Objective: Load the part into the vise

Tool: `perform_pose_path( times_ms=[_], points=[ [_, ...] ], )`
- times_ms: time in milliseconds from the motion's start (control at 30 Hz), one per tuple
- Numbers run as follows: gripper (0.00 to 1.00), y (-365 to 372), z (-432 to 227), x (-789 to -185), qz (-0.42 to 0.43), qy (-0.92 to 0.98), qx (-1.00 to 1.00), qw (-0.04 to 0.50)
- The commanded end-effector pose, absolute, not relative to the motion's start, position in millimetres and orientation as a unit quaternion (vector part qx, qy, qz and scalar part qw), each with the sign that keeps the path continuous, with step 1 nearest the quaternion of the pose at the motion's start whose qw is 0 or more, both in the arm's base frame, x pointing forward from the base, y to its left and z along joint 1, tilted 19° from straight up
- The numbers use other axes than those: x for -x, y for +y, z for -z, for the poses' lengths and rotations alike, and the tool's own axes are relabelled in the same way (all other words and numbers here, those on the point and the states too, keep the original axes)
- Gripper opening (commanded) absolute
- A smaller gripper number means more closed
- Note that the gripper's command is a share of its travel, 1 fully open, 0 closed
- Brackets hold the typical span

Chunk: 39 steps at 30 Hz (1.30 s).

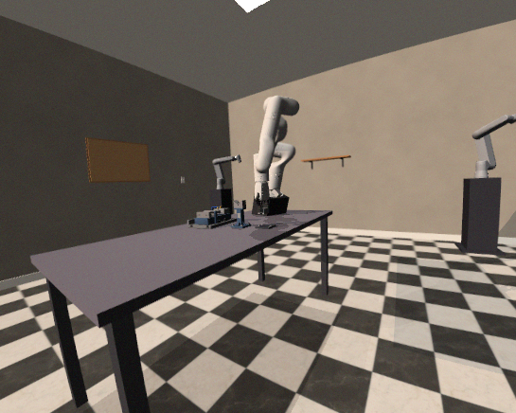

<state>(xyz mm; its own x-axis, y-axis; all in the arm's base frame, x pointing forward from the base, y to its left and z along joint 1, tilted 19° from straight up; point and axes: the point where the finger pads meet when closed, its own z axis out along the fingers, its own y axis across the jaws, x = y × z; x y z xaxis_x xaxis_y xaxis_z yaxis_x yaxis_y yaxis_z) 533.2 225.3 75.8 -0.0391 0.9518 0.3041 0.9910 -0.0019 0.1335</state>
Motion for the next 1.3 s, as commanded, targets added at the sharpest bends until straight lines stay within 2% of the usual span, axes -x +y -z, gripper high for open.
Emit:
perform_pose_path(
  times_ms=[0, 1267],
  points=[
    [0.0, 221, -92, -532, 0.156, -0.704, 0.69, 0.063],
    [0.0, 185, -204, -517, 0.156, -0.704, 0.69, 0.063]
  ],
)
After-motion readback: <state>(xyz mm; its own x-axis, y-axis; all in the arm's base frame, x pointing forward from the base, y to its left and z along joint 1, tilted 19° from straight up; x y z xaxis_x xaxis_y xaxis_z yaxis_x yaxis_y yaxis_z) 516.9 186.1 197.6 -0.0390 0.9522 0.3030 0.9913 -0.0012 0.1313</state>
